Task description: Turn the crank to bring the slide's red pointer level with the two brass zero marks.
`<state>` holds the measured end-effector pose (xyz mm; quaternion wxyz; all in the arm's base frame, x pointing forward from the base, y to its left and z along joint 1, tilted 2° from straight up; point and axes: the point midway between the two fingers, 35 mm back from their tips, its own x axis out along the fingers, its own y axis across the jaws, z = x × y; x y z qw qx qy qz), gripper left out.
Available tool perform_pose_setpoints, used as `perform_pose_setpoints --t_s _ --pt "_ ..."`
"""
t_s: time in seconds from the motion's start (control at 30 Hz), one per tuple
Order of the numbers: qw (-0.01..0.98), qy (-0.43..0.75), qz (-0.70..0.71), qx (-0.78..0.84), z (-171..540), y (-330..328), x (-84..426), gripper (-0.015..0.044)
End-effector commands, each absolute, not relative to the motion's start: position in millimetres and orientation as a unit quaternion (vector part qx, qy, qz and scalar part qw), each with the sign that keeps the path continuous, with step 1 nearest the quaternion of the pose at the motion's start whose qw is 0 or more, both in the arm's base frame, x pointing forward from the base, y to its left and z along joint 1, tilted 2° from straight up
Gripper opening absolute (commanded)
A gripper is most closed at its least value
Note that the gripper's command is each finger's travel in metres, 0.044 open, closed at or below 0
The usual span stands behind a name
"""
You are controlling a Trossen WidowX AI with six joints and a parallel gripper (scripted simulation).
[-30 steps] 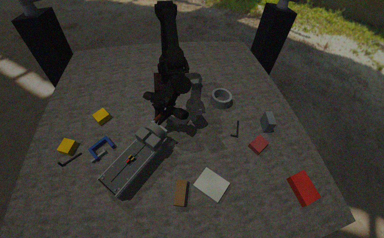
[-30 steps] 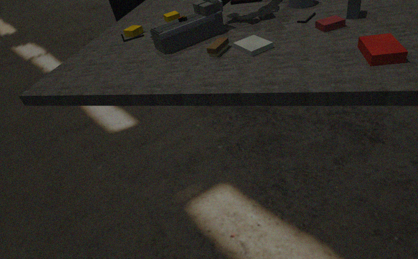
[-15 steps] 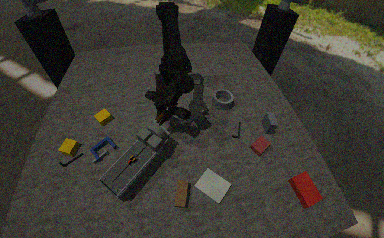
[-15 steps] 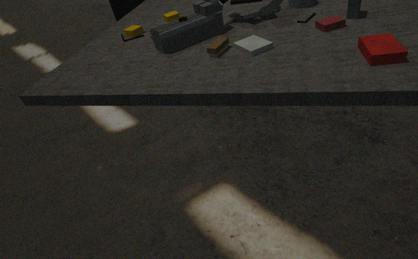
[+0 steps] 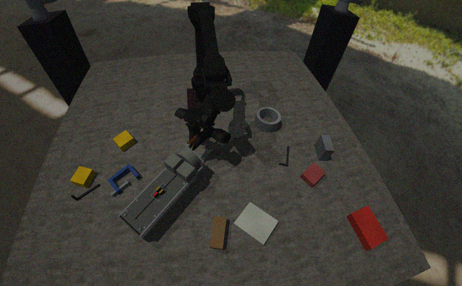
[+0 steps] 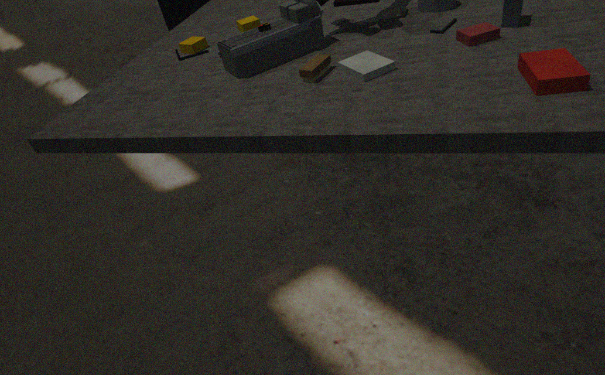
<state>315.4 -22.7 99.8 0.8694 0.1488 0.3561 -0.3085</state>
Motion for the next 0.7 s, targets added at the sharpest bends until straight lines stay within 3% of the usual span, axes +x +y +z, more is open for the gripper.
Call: perform_pose_setpoints --t_s 0.0,0.67 --pt "0.873 0.349 -0.306 0.151 107.8 -18.4 318.5 0.0000" --pt "0.869 0.355 -0.310 0.149 105.0 -19.4 317.9 0.0000"
